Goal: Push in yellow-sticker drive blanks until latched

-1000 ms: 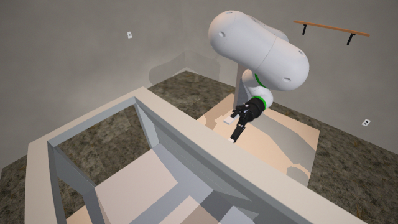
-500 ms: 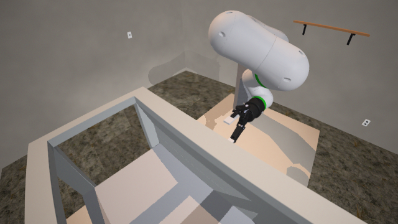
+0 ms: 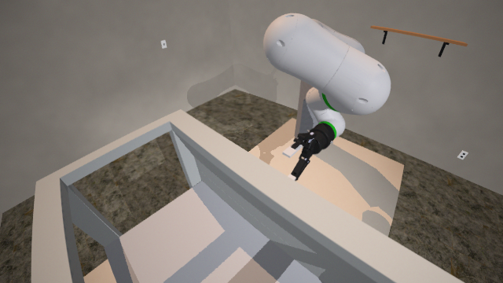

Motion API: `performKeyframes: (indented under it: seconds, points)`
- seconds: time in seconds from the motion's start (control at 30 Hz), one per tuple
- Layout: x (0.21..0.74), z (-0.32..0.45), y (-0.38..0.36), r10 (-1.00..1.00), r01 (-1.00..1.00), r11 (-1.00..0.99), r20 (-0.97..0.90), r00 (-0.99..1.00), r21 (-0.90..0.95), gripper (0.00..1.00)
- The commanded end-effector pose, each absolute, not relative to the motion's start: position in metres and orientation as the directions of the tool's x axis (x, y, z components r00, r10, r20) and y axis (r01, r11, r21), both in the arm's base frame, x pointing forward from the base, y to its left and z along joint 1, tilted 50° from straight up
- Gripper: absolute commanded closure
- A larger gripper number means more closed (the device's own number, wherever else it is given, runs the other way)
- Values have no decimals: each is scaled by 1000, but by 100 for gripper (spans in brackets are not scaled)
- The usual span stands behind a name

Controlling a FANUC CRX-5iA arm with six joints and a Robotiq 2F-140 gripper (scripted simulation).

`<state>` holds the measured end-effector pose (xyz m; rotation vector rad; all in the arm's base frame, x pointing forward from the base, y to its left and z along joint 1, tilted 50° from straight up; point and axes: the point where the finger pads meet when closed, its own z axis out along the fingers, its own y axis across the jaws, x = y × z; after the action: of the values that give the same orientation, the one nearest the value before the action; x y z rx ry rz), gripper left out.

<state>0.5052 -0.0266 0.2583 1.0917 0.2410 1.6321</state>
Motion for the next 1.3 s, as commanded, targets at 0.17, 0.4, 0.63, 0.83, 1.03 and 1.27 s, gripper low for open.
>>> performKeyframes:
  seconds: [0.17, 0.4, 0.63, 0.83, 1.03, 1.27]
  points:
    - [505, 258, -27, 851, -664, -375, 524, 29, 647, 0]
    - [506, 259, -27, 851, -663, -376, 524, 29, 647, 0]
    - [513, 264, -29, 852, -662, -376, 523, 29, 648, 0]
    - [537, 280, -37, 852, -662, -376, 523, 29, 648, 0]
    - [562, 297, -46, 852, -662, -376, 523, 29, 648, 0]
    - [586, 314, -54, 852, -662, -376, 523, 29, 648, 0]
